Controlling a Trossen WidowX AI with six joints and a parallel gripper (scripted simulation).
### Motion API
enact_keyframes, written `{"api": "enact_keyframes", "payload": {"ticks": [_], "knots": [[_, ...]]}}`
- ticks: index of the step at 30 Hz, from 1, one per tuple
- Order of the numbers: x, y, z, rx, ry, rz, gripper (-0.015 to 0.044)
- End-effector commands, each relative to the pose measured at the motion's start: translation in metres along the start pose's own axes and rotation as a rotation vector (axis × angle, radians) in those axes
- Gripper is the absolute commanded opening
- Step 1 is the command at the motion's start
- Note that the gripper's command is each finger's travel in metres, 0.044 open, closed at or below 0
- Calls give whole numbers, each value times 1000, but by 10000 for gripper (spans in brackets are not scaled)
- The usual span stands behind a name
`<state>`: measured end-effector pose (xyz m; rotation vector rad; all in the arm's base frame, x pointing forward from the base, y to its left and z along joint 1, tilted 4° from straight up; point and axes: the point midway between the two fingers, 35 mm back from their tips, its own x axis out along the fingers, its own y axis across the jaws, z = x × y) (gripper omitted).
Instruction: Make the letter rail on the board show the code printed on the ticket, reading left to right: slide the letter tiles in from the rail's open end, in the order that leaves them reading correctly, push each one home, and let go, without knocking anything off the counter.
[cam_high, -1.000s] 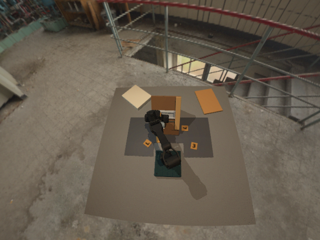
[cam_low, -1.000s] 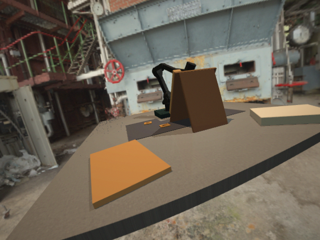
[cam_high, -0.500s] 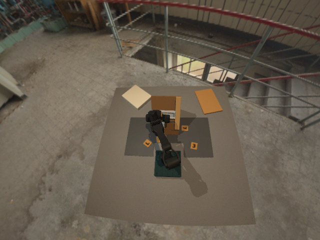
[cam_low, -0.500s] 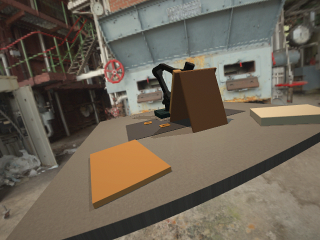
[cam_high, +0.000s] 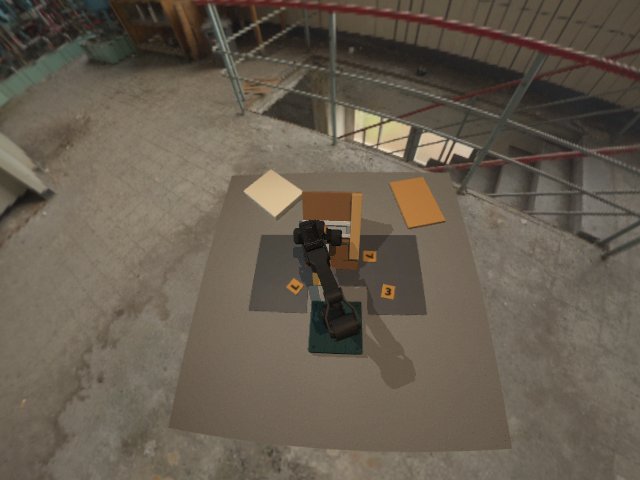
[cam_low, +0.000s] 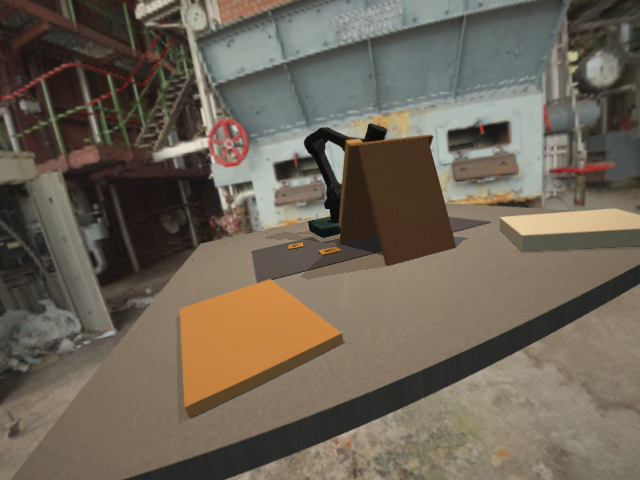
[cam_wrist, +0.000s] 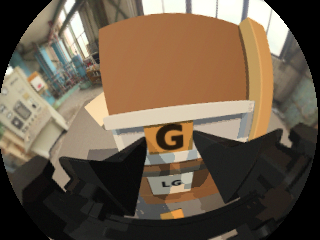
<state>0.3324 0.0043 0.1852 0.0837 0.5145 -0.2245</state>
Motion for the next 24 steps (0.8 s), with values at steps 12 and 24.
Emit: {"api": "enact_keyframes", "payload": {"ticks": [12,24], "knots": [[0,-8,0,-3,-1,2,0],[0,-14,0,-4,-1,2,0]]}}
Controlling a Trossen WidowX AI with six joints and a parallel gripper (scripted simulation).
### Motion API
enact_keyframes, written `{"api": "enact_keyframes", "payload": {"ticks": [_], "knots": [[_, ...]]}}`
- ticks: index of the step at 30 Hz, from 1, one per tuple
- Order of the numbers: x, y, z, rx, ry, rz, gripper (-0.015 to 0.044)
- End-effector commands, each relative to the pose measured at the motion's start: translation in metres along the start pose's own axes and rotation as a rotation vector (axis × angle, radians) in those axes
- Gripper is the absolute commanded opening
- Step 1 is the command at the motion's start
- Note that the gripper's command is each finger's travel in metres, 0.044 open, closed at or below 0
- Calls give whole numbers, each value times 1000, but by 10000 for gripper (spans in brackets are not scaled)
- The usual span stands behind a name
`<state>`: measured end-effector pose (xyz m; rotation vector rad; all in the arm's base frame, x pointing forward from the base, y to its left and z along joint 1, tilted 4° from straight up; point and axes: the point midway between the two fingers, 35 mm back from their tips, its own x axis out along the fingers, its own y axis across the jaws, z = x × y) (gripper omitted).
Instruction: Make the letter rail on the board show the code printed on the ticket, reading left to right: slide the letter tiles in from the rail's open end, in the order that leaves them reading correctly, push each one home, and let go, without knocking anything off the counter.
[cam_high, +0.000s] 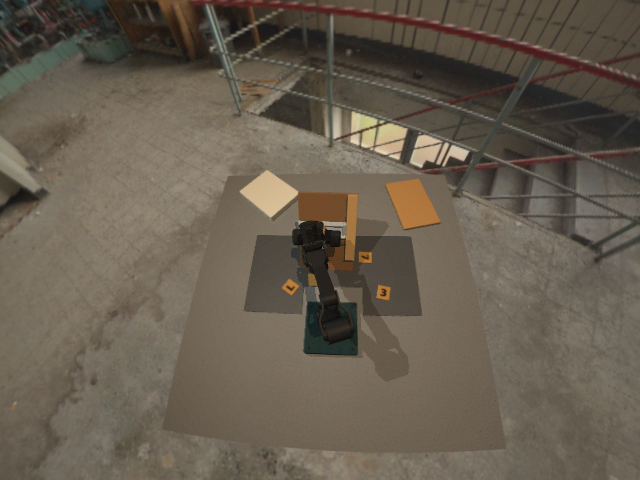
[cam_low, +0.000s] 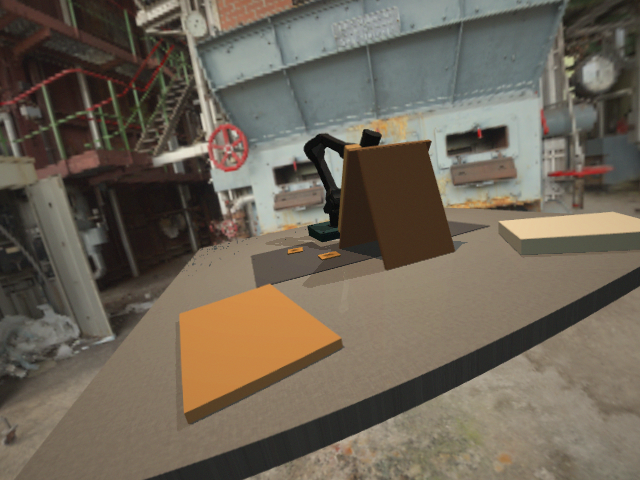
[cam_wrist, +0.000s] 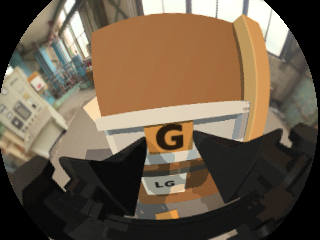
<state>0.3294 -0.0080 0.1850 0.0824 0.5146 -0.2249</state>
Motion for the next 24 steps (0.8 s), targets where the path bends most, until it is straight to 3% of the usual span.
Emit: {"api": "enact_keyframes", "payload": {"ticks": [1,24], "knots": [[0,-2,0,-3,-1,2,0],[0,-14,0,-4,-1,2,0]]}}
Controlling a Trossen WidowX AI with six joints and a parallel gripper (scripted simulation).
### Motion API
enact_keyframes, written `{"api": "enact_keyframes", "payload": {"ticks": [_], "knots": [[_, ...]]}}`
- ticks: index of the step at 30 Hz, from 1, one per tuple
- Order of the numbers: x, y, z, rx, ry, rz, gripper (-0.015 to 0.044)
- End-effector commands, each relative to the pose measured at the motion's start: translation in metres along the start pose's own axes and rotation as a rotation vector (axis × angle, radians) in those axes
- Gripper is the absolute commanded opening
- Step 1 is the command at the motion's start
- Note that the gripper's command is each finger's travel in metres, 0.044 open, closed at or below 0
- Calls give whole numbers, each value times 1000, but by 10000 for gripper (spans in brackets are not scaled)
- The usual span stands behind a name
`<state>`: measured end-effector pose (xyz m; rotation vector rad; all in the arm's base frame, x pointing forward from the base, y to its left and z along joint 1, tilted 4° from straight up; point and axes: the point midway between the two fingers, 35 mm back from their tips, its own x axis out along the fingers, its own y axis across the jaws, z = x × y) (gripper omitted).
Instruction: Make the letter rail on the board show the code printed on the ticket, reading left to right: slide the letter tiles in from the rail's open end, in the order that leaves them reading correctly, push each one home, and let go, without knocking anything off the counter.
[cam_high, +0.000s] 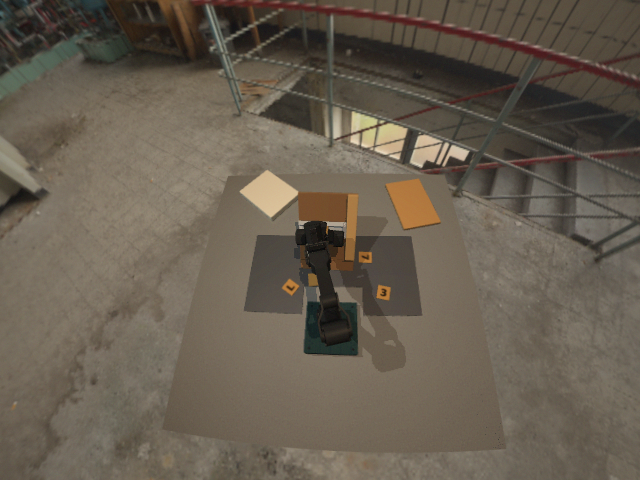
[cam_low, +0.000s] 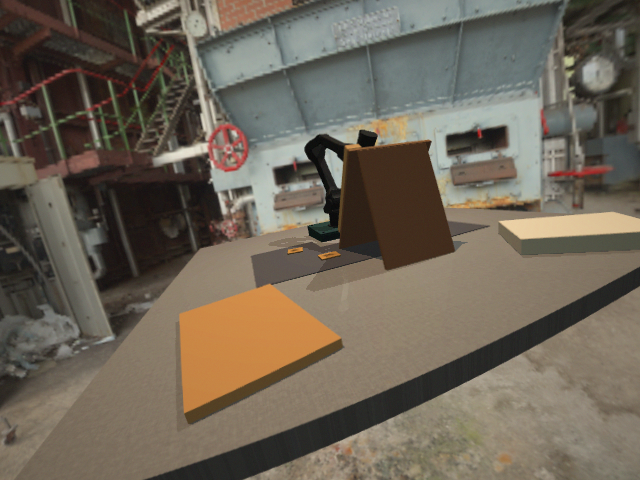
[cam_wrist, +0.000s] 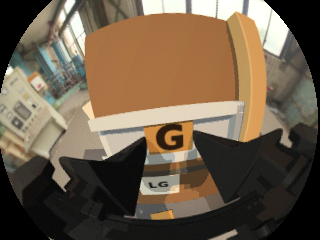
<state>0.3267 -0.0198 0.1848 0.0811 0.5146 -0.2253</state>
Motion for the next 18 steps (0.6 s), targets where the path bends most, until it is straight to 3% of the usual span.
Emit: {"api": "enact_keyframes", "payload": {"ticks": [1,18], "knots": [[0,-2,0,-3,-1,2,0],[0,-11,0,-4,-1,2,0]]}}
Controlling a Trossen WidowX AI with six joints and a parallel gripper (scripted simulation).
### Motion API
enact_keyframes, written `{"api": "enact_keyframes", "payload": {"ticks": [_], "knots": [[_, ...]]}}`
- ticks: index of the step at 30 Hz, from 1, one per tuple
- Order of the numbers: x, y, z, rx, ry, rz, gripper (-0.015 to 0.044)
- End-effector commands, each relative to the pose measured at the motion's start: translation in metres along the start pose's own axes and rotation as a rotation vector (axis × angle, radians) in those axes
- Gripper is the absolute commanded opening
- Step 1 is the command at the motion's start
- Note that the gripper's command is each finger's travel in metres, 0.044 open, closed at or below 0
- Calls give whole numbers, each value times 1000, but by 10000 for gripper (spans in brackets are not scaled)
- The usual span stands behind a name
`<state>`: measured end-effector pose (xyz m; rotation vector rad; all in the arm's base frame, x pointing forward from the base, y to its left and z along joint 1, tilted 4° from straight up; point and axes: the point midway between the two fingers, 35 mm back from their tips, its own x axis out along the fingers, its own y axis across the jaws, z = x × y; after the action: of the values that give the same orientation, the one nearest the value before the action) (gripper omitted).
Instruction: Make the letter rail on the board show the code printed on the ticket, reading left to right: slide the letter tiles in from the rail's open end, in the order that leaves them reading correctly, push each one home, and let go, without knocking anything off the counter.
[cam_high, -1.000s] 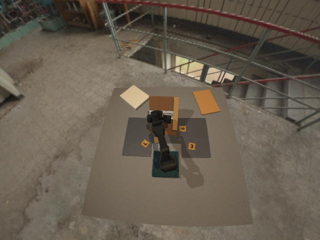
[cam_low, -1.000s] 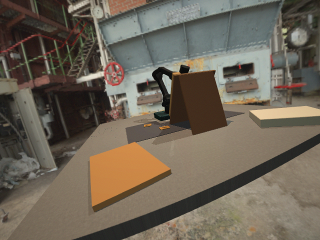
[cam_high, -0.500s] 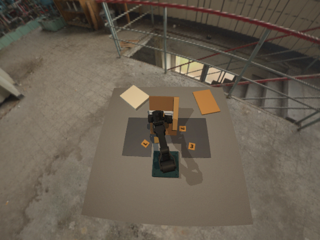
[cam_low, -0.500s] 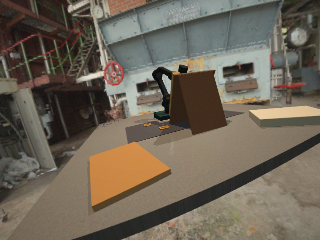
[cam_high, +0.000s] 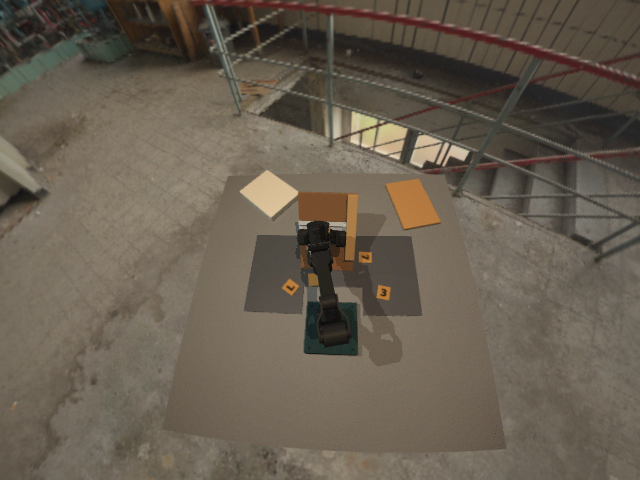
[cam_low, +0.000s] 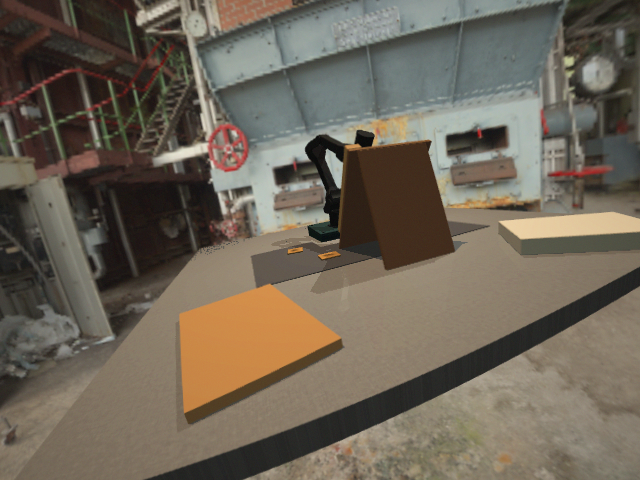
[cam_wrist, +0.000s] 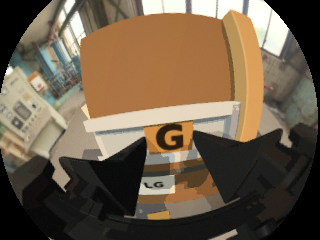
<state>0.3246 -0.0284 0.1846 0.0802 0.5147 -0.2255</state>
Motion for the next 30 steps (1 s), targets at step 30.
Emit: {"api": "enact_keyframes", "payload": {"ticks": [30], "knots": [[0,-16,0,-4,-1,1,0]]}}
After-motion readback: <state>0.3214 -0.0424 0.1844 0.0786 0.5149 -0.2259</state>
